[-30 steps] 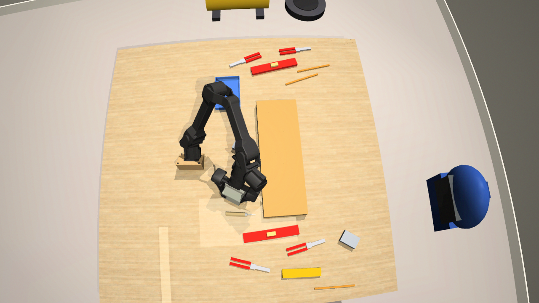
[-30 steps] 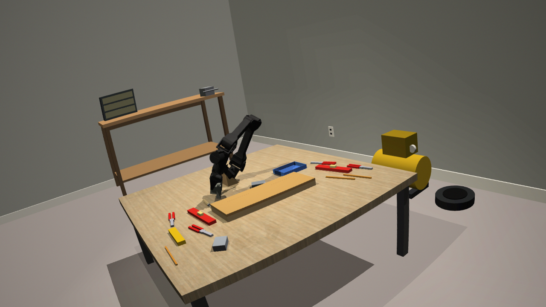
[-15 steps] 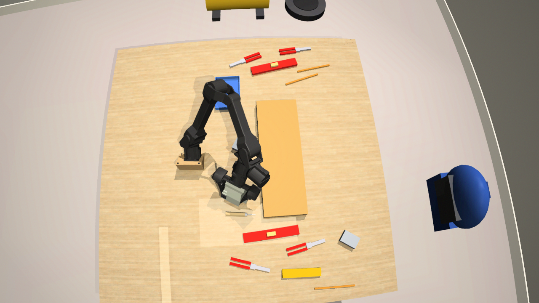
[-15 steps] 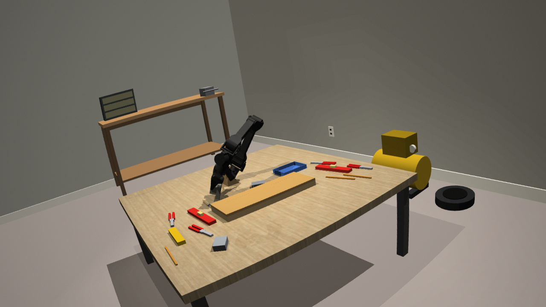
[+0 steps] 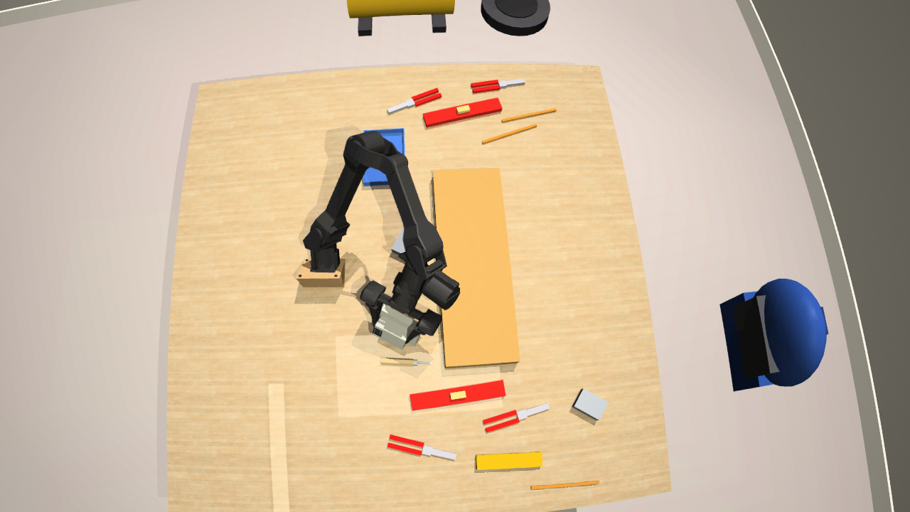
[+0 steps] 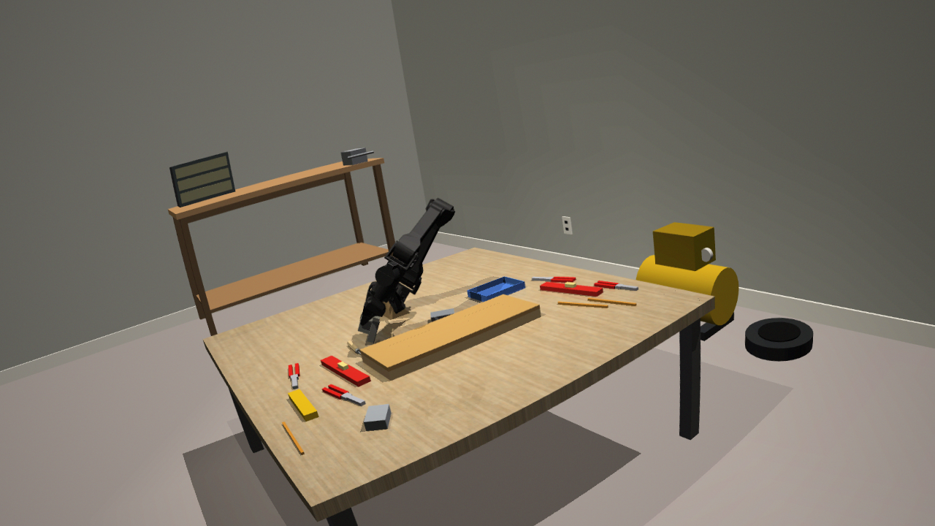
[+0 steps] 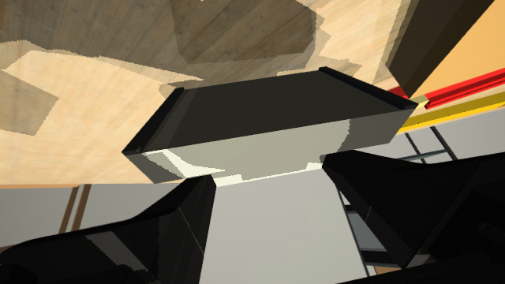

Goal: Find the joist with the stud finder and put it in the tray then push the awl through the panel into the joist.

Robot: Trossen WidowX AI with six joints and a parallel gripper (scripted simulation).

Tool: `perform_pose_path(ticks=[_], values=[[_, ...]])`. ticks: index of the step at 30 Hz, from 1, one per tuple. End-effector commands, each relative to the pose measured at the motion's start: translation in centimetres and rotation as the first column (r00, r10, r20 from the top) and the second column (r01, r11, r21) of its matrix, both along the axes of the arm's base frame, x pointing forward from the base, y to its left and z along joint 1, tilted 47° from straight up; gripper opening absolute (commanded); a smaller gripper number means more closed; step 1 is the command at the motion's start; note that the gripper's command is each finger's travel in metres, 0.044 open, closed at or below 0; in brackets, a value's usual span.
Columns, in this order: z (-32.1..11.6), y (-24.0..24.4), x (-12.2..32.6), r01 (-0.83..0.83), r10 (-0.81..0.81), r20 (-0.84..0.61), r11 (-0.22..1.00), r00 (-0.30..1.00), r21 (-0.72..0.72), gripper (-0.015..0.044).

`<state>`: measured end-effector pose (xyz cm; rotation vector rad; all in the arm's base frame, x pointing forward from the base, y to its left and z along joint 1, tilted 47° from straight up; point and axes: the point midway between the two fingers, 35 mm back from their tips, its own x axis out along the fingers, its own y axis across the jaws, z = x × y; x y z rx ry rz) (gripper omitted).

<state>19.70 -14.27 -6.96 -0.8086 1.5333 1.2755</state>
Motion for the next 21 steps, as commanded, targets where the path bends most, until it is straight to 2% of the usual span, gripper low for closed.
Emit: perform_pose_path(ticks=[1, 21], values=[[0.16, -0.11, 0.0, -0.007, 0.007, -0.005, 0.999, 1.0, -0.04, 0.0], [0.11, 0.31, 0.09, -0.057, 0.05, -0.044, 0.983, 0.998, -0.172, 0.0]])
